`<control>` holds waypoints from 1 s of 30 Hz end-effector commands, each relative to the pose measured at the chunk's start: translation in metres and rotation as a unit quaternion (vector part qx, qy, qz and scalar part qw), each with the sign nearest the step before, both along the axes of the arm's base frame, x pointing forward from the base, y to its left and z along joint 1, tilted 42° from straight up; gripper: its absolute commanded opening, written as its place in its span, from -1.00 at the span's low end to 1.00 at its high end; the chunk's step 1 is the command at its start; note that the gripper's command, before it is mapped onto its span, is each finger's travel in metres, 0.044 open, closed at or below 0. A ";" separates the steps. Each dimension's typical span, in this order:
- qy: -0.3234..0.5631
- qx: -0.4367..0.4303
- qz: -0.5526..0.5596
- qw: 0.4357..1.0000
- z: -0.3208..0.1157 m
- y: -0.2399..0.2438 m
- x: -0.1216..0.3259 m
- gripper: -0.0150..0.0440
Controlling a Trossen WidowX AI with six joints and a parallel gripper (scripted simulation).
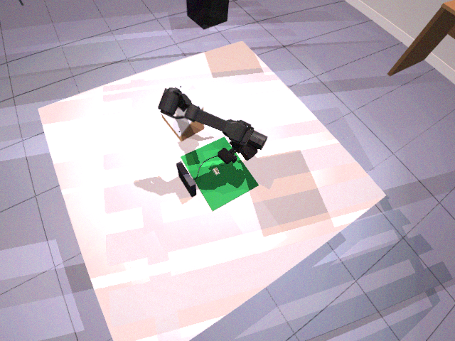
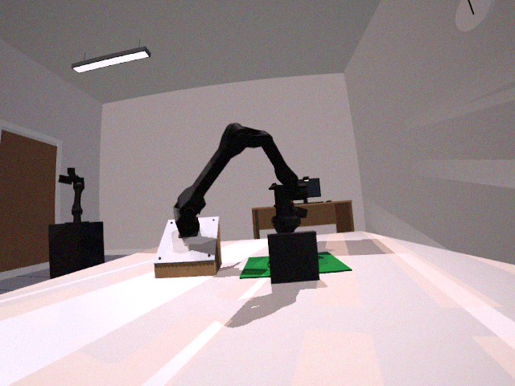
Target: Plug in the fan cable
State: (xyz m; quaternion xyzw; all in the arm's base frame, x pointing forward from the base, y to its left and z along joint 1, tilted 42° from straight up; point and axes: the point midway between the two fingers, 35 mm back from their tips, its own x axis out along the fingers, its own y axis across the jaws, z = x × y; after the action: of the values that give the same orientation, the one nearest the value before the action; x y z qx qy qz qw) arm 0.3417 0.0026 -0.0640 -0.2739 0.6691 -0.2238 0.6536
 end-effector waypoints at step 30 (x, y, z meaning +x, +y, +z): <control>0.002 -0.002 -0.001 1.000 -0.027 -0.026 -0.002 0.64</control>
State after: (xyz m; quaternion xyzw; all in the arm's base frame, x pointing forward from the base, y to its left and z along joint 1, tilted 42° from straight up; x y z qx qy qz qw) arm 0.3397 -0.0234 -0.0914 -0.2750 0.6703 -0.2254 0.6514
